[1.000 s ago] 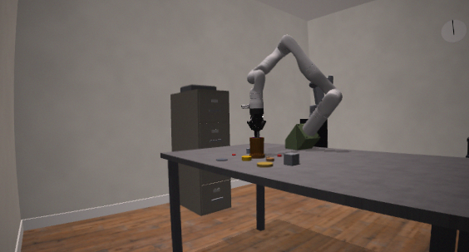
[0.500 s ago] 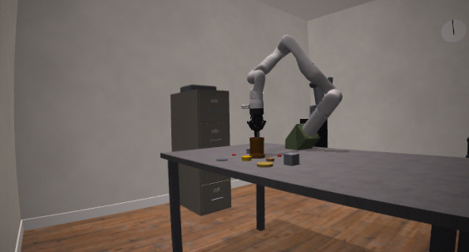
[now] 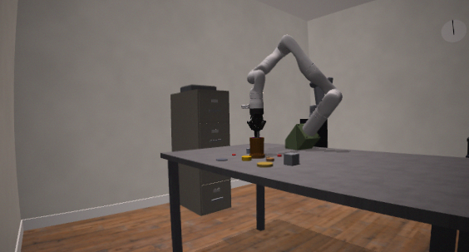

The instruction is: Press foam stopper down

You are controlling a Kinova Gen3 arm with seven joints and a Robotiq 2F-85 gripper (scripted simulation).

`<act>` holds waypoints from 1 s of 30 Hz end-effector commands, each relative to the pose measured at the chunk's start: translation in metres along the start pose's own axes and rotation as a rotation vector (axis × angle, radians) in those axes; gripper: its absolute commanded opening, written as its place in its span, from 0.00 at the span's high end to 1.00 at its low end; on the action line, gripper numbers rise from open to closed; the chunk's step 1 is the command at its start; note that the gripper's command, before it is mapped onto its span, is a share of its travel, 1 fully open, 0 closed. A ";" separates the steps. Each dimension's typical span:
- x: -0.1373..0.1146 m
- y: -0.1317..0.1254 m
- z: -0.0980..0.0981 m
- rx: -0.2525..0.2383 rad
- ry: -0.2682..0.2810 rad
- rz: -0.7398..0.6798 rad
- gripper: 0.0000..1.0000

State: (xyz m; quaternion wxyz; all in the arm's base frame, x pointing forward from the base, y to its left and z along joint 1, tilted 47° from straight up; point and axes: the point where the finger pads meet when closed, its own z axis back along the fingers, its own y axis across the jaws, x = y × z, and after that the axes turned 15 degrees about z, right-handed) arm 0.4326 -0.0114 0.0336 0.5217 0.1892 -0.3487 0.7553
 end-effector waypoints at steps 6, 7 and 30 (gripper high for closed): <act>-0.001 0.001 -0.004 0.001 0.000 -0.004 1.00; -0.001 0.001 -0.003 0.001 0.000 -0.004 1.00; -0.003 -0.001 0.044 -0.003 0.003 -0.005 1.00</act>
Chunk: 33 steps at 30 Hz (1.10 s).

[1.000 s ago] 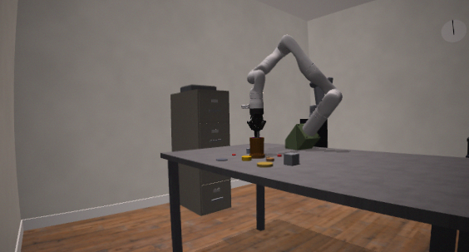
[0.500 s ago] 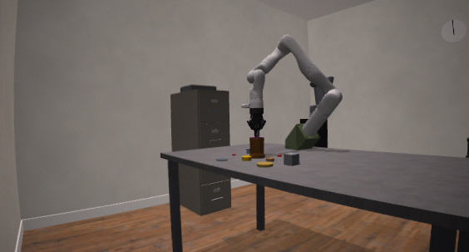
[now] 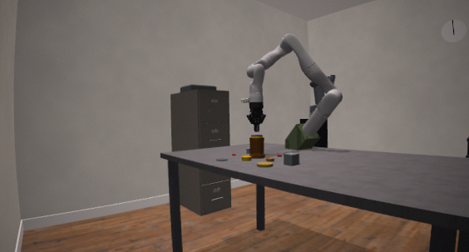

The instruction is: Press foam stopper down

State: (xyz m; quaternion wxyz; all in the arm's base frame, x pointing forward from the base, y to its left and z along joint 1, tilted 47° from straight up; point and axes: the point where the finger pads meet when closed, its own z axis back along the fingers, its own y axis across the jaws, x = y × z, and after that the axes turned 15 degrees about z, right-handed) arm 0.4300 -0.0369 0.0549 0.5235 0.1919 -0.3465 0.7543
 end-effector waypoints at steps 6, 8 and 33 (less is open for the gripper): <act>-0.001 -0.002 0.020 -0.008 0.004 0.002 1.00; -0.001 -0.001 0.020 -0.007 0.003 0.002 1.00; 0.001 0.000 0.019 -0.004 0.001 0.003 1.00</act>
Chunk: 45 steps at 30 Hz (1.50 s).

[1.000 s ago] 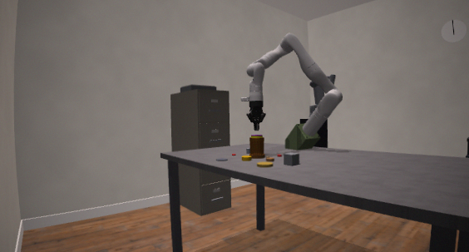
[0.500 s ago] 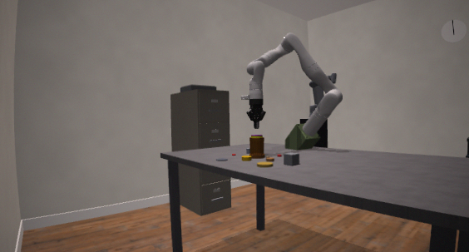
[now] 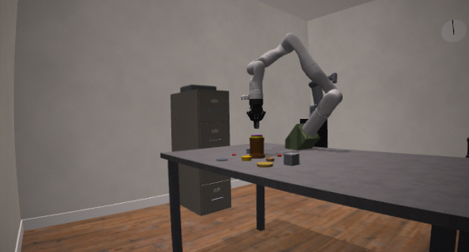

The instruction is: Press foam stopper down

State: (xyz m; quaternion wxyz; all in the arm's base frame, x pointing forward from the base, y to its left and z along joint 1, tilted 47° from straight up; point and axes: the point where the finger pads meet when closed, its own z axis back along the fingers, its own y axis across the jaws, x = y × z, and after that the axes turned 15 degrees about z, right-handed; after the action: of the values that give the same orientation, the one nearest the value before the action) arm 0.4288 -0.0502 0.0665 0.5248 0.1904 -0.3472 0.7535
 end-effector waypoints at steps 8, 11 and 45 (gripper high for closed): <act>0.002 0.000 -0.004 0.000 -0.002 0.004 1.00; 0.002 0.000 -0.005 0.001 -0.002 0.005 1.00; 0.002 0.000 -0.032 0.000 -0.002 0.004 1.00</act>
State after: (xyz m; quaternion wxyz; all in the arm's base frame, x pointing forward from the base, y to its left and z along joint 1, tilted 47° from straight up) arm 0.4307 -0.0262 0.0478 0.5211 0.1899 -0.3490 0.7554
